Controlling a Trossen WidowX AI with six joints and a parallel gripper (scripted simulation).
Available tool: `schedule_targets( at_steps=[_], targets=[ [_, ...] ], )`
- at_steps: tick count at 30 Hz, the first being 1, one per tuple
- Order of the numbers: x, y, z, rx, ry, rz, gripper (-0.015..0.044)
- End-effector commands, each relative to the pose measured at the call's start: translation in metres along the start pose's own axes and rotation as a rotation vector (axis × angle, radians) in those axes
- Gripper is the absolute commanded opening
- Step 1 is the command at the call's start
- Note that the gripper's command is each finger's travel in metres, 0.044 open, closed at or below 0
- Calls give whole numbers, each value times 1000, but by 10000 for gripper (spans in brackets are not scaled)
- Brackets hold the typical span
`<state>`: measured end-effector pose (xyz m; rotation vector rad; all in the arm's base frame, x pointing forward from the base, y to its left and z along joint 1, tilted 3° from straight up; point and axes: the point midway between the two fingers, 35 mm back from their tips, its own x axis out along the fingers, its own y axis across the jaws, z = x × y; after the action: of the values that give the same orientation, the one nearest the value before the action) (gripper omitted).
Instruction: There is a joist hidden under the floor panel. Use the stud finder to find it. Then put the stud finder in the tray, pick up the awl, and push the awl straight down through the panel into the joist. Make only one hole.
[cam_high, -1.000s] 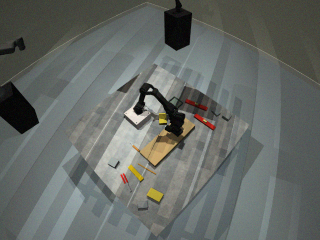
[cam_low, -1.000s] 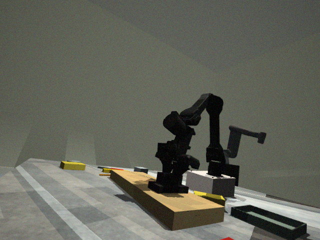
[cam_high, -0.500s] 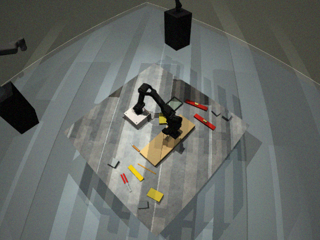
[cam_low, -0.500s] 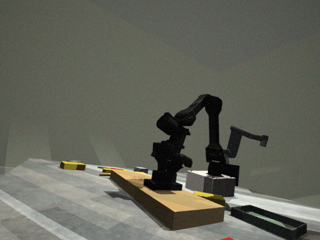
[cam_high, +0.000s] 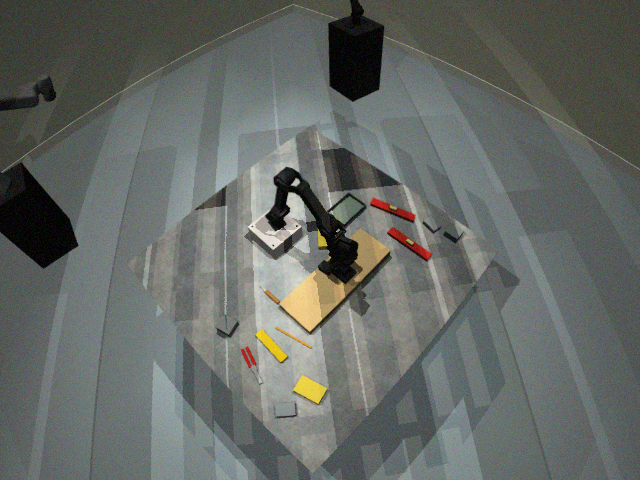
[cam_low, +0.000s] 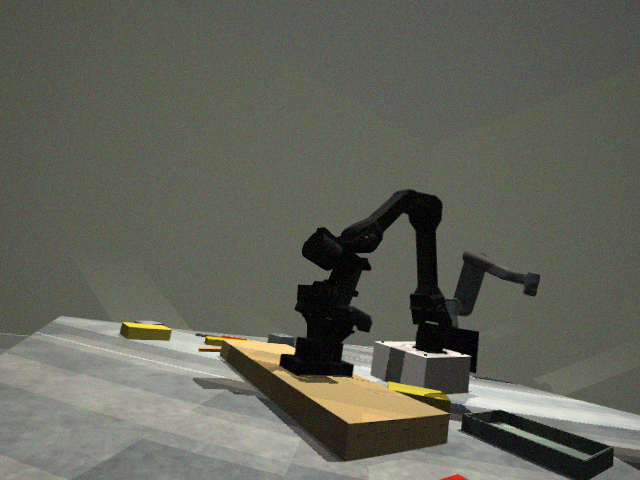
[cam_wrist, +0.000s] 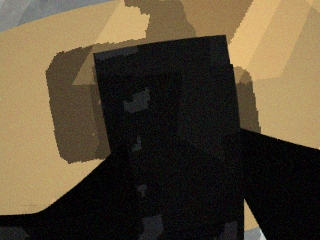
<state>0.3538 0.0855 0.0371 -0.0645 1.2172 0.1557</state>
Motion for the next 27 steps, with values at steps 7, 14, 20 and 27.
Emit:
schedule_targets(
  at_steps=[7, 14, 20, 27],
  targets=[
    [1, -21, -2, -4, 2, -1, 0],
    [0, -36, -2, -5, 2, -3, 0],
    [0, -49, -2, -5, 2, -4, 0],
    [0, -65, -2, -6, 2, -5, 0]
  ],
)
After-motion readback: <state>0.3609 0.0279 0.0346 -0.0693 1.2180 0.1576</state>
